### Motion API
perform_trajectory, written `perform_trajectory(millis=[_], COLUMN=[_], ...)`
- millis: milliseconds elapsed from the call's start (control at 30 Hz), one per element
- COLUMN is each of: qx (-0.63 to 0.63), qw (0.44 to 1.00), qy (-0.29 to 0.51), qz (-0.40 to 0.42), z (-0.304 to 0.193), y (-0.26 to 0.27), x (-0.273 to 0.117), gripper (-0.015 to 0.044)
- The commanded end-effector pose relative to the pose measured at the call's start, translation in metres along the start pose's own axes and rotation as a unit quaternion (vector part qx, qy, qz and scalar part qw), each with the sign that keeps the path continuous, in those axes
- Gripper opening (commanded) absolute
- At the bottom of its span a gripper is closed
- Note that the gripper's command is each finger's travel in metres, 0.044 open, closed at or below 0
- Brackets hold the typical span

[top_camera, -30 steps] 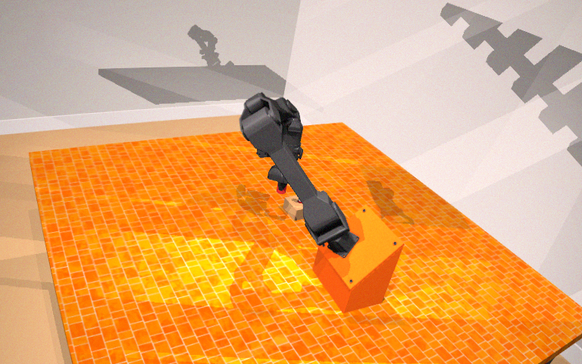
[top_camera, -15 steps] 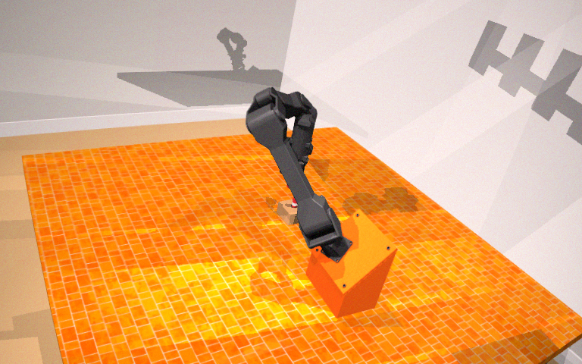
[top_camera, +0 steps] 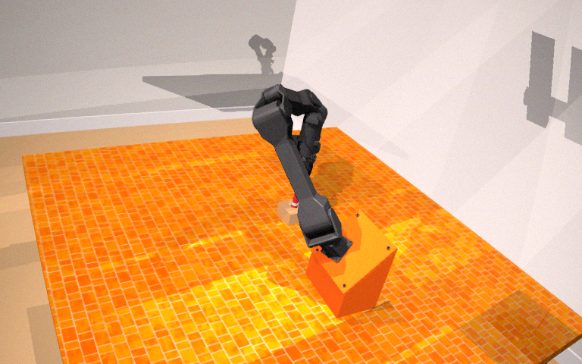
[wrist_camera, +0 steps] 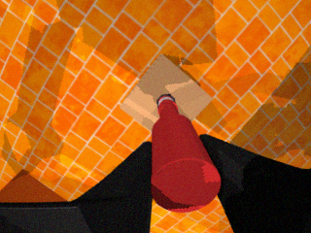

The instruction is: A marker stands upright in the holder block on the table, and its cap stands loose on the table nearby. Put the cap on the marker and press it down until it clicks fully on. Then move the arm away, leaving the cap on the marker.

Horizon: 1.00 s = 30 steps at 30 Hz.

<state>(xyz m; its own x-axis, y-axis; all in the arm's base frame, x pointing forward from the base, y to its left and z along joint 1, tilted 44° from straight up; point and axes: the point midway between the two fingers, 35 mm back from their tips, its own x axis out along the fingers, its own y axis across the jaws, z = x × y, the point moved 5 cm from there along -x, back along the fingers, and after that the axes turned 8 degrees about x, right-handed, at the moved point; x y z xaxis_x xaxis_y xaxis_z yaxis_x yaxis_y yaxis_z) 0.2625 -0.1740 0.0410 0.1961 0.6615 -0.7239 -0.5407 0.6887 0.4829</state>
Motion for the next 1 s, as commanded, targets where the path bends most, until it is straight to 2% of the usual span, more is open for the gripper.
perform_trajectory(millis=[0,967], qx=[0.000,0.000], qw=[1.000,1.000], qy=[0.000,-0.001], qz=[-0.001,-0.001], z=[-0.001,0.000], y=[-0.001,-0.001], x=[0.002,0.050], gripper=[0.0000,0.0000])
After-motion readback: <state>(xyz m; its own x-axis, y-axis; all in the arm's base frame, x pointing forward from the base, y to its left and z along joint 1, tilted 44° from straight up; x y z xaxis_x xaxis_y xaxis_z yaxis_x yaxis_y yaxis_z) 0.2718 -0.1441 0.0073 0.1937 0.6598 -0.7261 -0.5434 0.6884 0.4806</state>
